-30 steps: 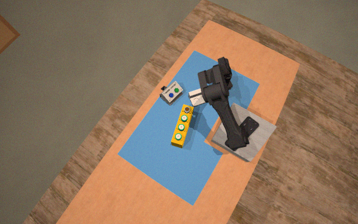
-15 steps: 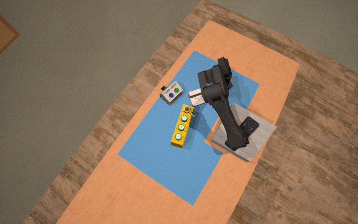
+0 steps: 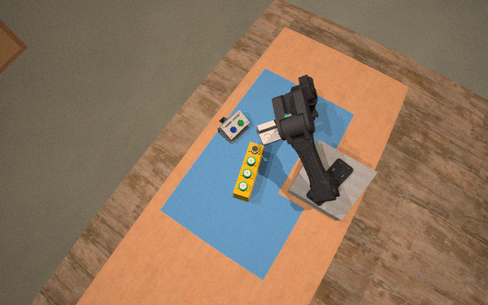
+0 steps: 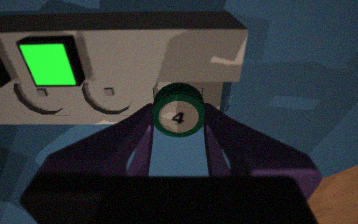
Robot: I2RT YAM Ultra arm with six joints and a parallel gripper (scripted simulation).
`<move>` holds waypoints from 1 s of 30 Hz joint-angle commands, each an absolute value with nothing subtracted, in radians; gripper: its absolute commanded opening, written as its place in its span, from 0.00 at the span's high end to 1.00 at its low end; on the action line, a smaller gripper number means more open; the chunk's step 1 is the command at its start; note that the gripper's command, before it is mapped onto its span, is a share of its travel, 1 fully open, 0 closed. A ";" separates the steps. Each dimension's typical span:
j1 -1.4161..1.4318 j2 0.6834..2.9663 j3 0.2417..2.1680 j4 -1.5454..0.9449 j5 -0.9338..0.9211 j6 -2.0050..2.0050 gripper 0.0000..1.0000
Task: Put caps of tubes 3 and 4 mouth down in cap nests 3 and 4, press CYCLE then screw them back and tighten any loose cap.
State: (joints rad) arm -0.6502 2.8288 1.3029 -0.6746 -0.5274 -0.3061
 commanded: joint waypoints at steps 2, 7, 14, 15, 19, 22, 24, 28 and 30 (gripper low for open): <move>-0.687 2.784 1.334 -0.754 -0.508 -0.341 1.00; -0.724 2.746 1.372 -0.847 -0.485 -0.374 1.00; -0.772 2.703 1.441 -0.977 -0.456 -0.416 1.00; -0.772 2.703 1.441 -0.977 -0.456 -0.416 1.00; -0.790 2.688 1.475 -1.034 -0.444 -0.432 1.00; -0.808 2.676 1.514 -1.091 -0.433 -0.447 1.00; -0.819 2.669 1.540 -1.127 -0.426 -0.457 1.00; -0.819 2.669 1.540 -1.127 -0.426 -0.457 1.00; -0.819 2.669 1.540 -1.127 -0.426 -0.457 1.00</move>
